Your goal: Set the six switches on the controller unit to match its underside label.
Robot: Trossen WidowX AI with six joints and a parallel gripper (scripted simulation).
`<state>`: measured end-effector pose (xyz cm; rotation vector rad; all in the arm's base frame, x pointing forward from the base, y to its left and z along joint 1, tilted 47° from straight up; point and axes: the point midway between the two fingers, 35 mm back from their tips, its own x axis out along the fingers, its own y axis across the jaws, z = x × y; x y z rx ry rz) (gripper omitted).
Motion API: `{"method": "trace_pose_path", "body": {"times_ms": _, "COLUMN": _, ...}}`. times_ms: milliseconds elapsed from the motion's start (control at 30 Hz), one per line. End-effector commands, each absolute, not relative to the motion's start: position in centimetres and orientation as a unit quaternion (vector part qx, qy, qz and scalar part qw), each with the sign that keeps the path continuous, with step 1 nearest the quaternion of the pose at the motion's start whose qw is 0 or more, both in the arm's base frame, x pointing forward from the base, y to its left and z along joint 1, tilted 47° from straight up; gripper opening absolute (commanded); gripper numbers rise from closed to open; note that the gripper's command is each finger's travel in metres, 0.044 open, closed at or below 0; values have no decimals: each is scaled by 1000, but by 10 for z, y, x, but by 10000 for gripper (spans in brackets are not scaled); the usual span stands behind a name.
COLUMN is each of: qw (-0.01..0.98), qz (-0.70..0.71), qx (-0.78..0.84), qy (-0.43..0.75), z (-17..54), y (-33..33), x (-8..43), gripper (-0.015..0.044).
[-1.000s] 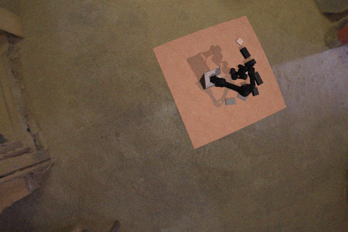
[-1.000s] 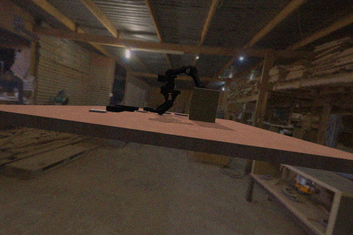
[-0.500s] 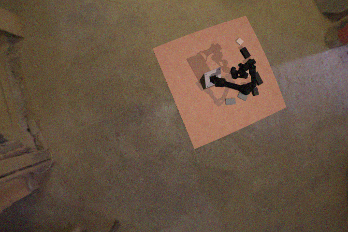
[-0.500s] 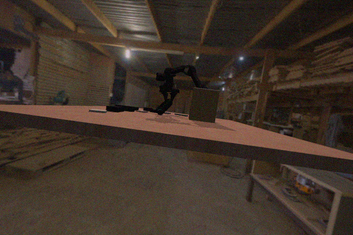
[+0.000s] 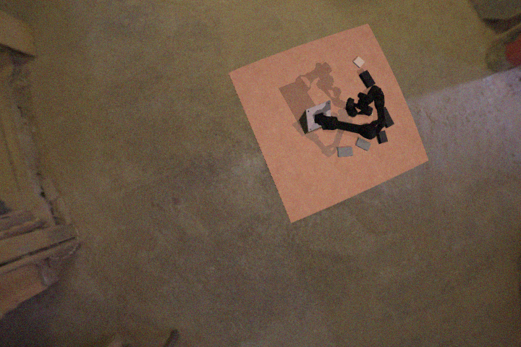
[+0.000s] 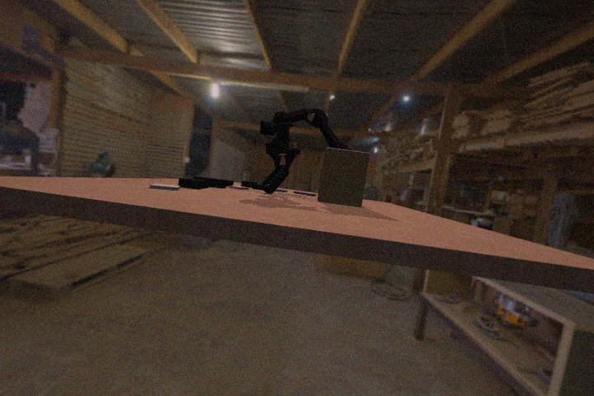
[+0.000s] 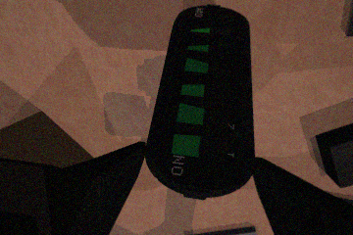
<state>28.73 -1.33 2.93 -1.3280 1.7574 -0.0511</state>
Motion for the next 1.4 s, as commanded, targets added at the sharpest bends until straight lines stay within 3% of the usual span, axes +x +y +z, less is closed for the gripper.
{"method": "trace_pose_path", "body": {"times_ms": 0, "qw": 453, "qz": -24, "qx": -537, "qy": 711, "z": 28, "y": -8, "x": 292, "gripper": 336}}
{"method": "trace_pose_path", "body": {"times_ms": 1367, "qw": 422, "qz": -48, "qx": -535, "qy": 730, "z": 17, "y": 17, "x": 315, "gripper": 336}}
